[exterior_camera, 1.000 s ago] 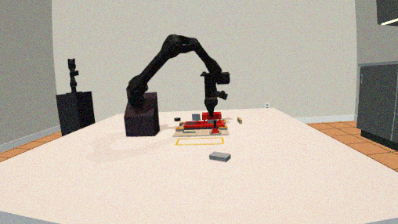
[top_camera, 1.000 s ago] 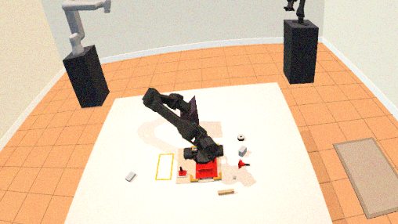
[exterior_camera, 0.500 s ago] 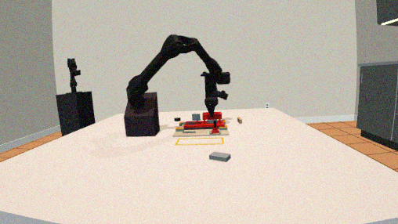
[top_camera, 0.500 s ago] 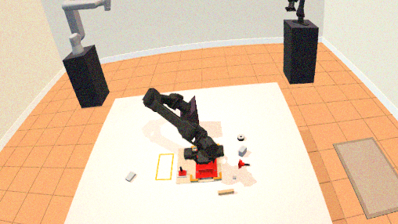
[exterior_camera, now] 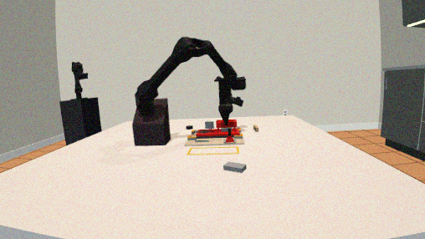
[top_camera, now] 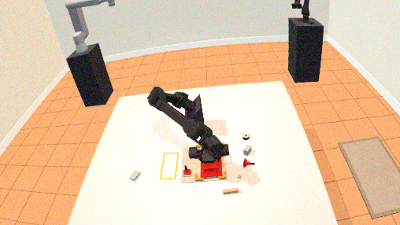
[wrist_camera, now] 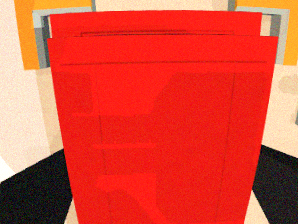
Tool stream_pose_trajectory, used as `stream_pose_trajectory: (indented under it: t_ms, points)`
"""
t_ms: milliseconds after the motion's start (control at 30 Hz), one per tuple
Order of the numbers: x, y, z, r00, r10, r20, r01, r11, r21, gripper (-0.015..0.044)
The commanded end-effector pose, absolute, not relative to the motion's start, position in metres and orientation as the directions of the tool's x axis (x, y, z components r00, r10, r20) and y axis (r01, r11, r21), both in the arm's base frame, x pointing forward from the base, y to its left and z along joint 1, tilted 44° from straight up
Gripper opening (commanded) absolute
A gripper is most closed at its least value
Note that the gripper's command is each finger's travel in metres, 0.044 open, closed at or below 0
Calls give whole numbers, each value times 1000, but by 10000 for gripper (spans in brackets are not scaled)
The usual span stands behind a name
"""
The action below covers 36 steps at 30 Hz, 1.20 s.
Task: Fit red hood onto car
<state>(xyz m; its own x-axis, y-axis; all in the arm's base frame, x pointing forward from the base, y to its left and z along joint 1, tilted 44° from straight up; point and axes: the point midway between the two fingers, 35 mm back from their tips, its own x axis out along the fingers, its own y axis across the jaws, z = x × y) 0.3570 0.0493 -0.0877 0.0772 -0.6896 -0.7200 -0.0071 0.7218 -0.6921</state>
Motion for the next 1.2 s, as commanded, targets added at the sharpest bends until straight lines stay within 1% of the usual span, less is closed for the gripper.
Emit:
stream_pose_trajectory:
  t_ms: [0, 1167]
  points:
    - [357, 49, -88, 78, -694, -716, -12, 717, -697, 0]
    - [357, 40, -96, 78, -694, -716, -12, 717, -697, 0]
